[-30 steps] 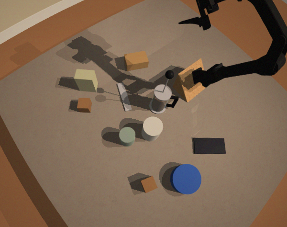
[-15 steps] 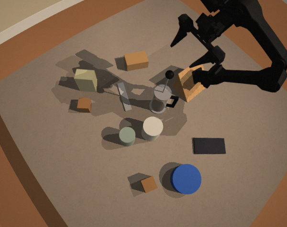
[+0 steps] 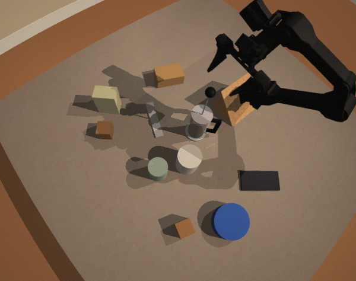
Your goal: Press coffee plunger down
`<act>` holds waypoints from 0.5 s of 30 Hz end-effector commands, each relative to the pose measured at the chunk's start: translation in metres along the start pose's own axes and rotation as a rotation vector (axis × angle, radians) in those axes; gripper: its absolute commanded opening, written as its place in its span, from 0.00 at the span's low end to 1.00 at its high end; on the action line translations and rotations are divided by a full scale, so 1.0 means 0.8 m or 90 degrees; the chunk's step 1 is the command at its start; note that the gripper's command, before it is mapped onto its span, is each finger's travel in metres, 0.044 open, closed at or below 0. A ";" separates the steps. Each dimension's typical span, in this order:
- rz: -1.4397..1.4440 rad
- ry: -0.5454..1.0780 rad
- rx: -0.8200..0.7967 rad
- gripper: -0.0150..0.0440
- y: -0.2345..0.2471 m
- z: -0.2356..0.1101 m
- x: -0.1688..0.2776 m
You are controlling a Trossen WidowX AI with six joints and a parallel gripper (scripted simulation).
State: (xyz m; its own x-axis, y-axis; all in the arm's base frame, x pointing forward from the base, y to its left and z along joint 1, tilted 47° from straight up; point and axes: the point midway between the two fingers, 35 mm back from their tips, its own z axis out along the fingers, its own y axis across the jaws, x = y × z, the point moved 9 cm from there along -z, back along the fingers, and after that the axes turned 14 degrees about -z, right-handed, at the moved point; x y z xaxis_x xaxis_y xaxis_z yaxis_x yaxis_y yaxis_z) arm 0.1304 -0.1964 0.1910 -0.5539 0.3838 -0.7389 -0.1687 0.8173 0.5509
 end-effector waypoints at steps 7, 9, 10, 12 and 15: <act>0.002 0.000 0.000 1.00 0.001 0.020 0.002; 0.002 -0.001 0.000 1.00 0.001 0.024 0.002; 0.002 -0.001 0.000 1.00 0.001 0.026 0.002; 0.002 -0.001 0.000 1.00 0.001 0.030 0.001; 0.001 -0.002 -0.001 1.00 0.001 0.036 0.001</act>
State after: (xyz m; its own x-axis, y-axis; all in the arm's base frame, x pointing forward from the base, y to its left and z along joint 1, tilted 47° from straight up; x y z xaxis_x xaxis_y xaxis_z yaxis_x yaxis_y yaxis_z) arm 0.1489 -0.1862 0.1817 -0.5551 0.3826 -0.7386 -0.1678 0.8182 0.5499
